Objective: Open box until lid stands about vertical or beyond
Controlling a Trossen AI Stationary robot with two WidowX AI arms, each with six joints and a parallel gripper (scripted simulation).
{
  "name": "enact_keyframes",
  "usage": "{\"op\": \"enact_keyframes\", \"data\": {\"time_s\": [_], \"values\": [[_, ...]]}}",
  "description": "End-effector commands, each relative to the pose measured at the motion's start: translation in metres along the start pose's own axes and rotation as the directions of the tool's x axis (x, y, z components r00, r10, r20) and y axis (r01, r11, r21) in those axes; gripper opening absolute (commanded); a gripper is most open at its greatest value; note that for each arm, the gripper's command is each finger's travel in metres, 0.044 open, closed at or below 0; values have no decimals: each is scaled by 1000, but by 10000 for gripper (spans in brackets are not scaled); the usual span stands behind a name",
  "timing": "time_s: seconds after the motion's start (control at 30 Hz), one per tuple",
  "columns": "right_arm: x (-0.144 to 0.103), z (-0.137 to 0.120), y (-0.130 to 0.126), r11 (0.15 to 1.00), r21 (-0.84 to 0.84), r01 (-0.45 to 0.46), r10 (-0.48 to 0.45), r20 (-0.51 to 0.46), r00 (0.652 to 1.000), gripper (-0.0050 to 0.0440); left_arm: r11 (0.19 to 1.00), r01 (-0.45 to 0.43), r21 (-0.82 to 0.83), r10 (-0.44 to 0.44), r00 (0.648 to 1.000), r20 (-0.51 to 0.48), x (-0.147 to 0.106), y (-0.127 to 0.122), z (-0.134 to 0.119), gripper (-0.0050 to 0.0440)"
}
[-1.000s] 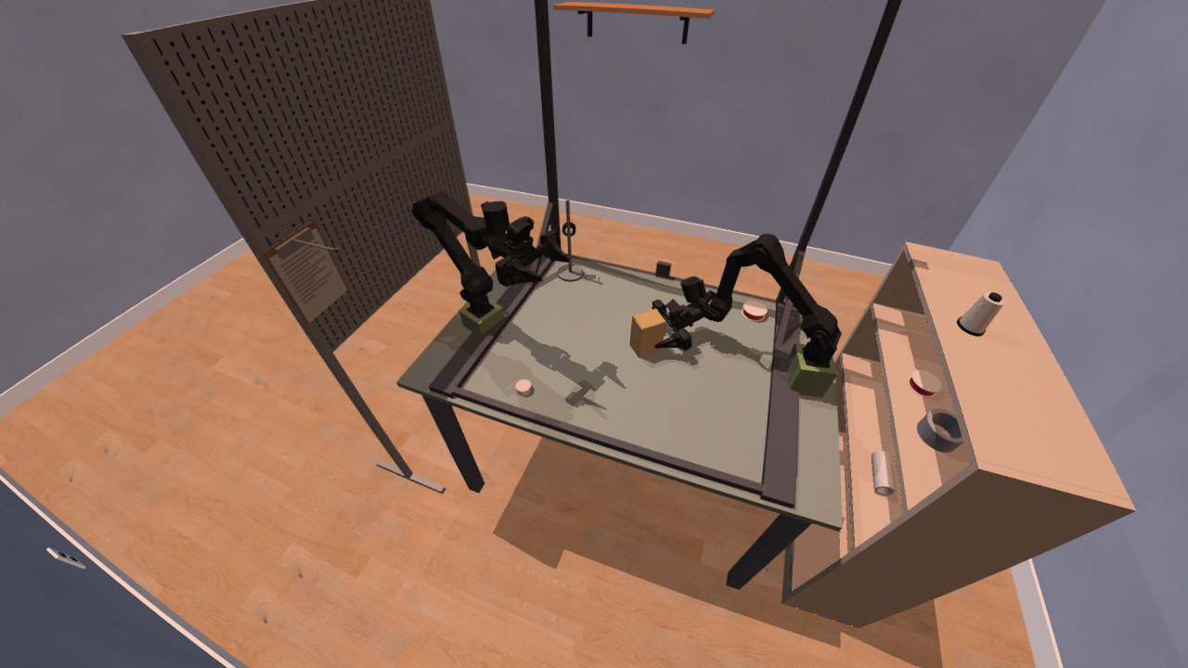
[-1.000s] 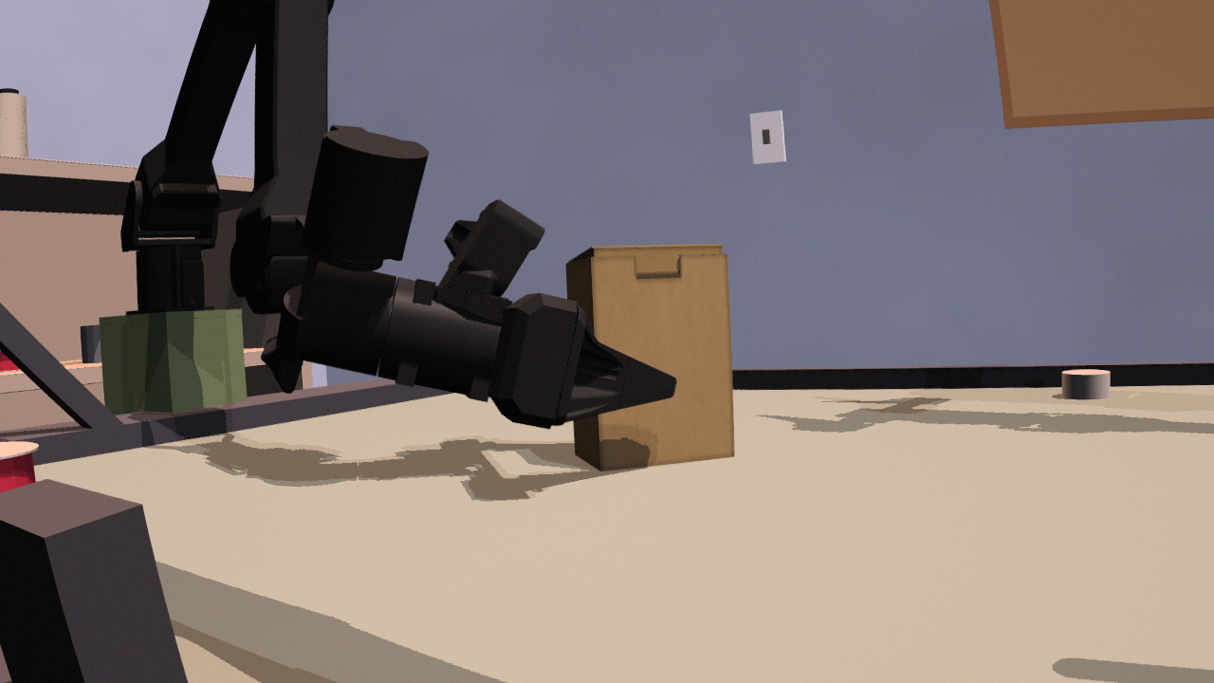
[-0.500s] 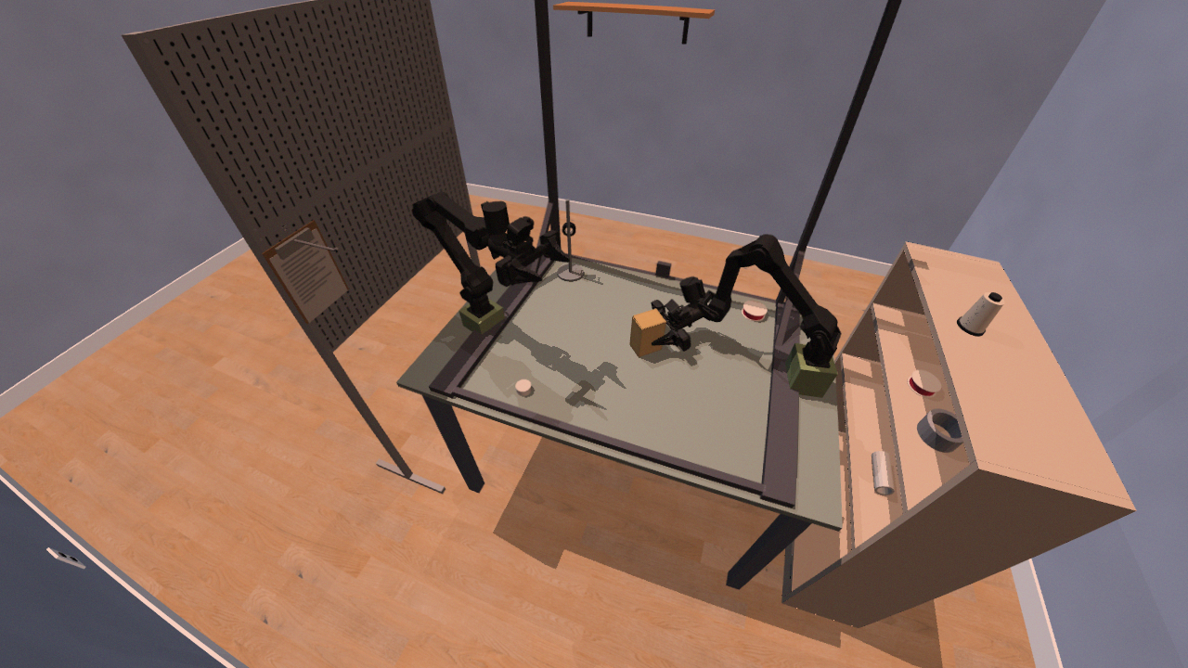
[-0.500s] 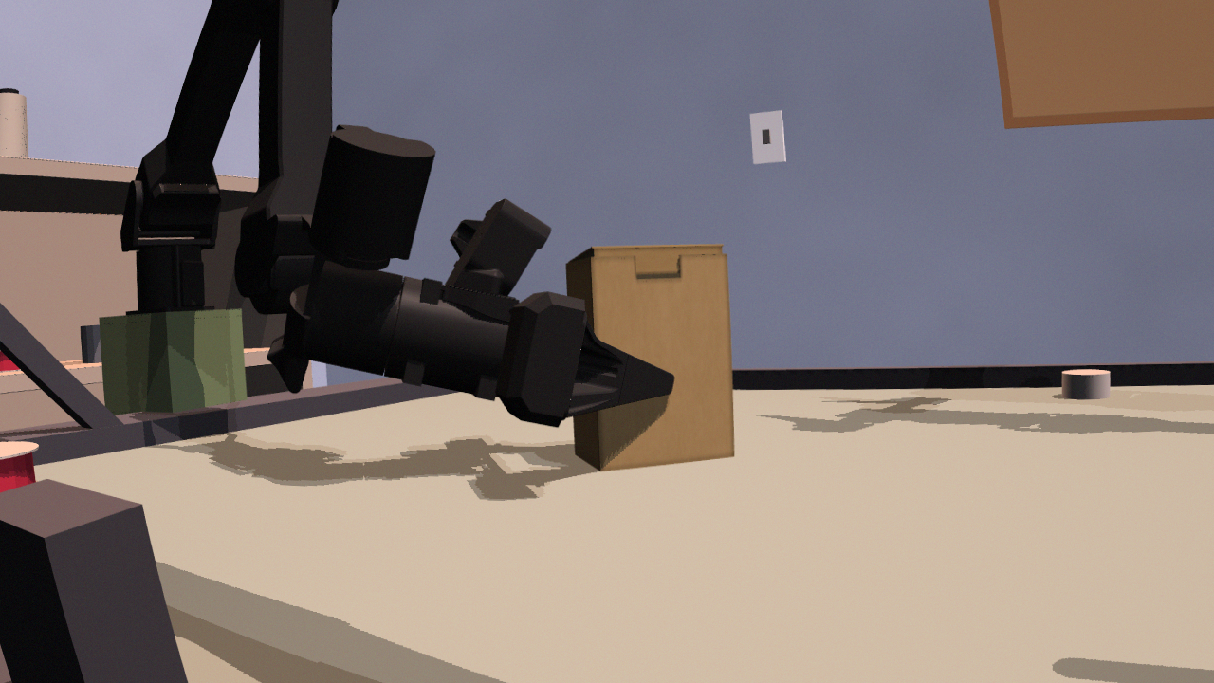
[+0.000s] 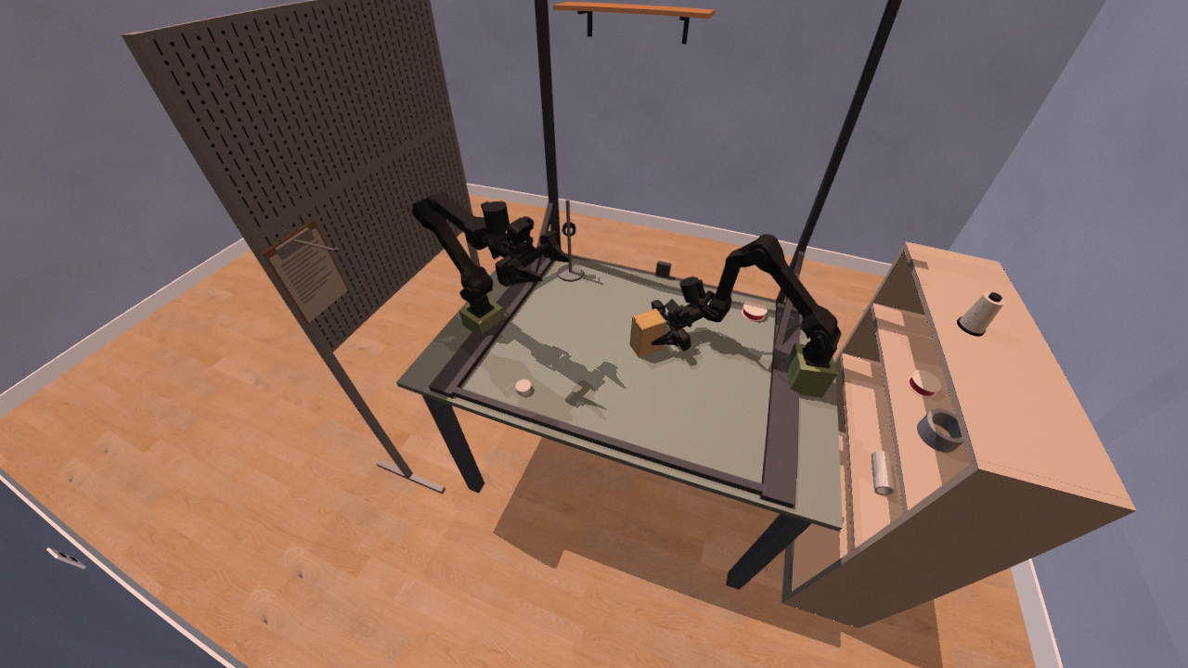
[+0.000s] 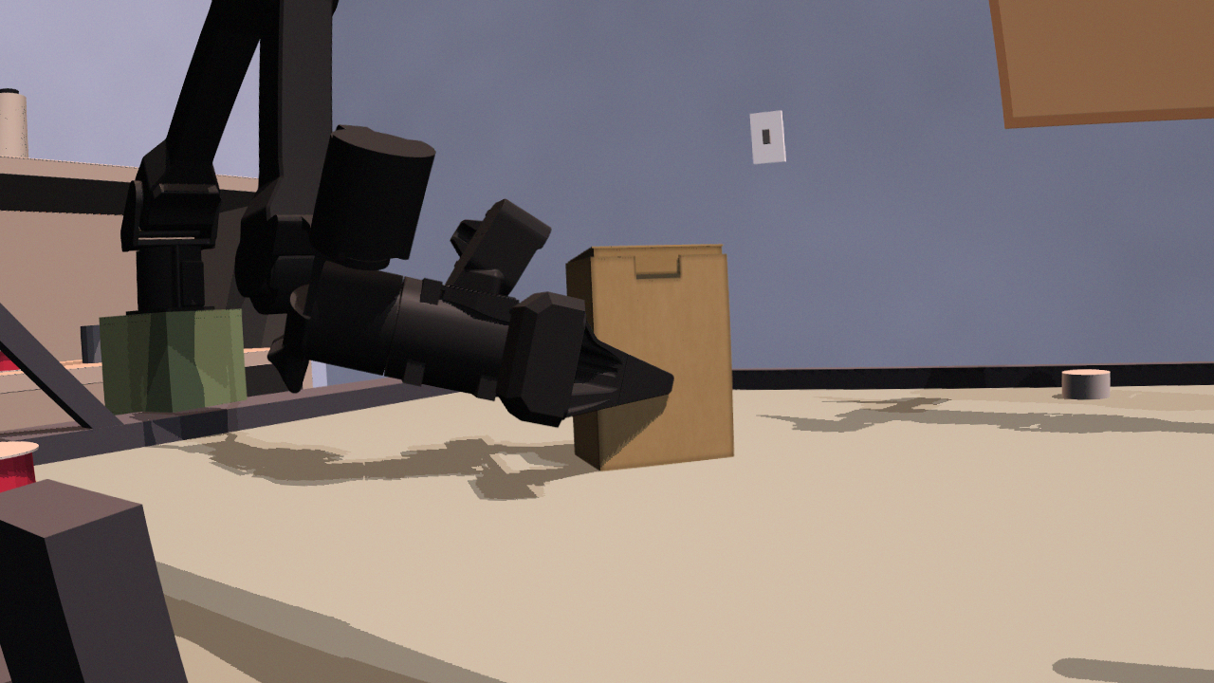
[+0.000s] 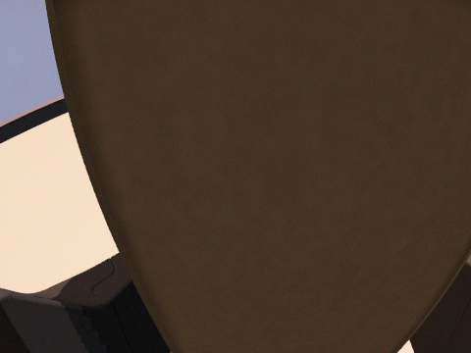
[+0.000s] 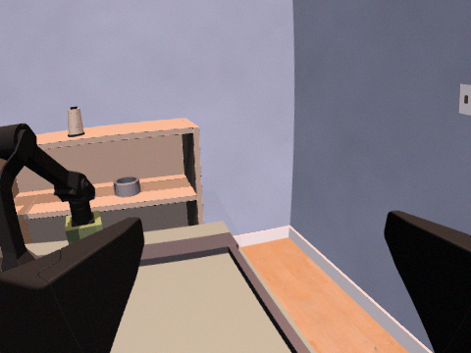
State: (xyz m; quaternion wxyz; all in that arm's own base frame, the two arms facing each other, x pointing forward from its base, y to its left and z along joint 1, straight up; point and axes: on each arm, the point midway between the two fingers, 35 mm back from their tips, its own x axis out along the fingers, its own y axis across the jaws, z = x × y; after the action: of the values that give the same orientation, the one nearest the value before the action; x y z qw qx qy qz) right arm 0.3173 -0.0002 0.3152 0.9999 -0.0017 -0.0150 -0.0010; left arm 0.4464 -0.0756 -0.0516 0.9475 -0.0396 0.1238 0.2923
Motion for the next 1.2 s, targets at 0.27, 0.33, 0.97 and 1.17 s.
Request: {"op": "enact_keyframes", "data": {"time_s": [0.27,0.33,0.97,1.17], "values": [[20,2,11,985,174,4,5,-48,999,248,1000,10,-21,-9,1000,14,0,-5,11,294],[32,-2,19,964,264,17,6,-87,996,200,1000,10,-21,-9,1000,14,0,-5,11,294],[122,-70,106,516,758,400,-88,-417,905,50,1000,10,-21,-9,1000,14,0,-5,11,294],[136,-95,134,349,796,494,-141,-476,868,50,1000,10,-21,-9,1000,14,0,-5,11,294]]}}
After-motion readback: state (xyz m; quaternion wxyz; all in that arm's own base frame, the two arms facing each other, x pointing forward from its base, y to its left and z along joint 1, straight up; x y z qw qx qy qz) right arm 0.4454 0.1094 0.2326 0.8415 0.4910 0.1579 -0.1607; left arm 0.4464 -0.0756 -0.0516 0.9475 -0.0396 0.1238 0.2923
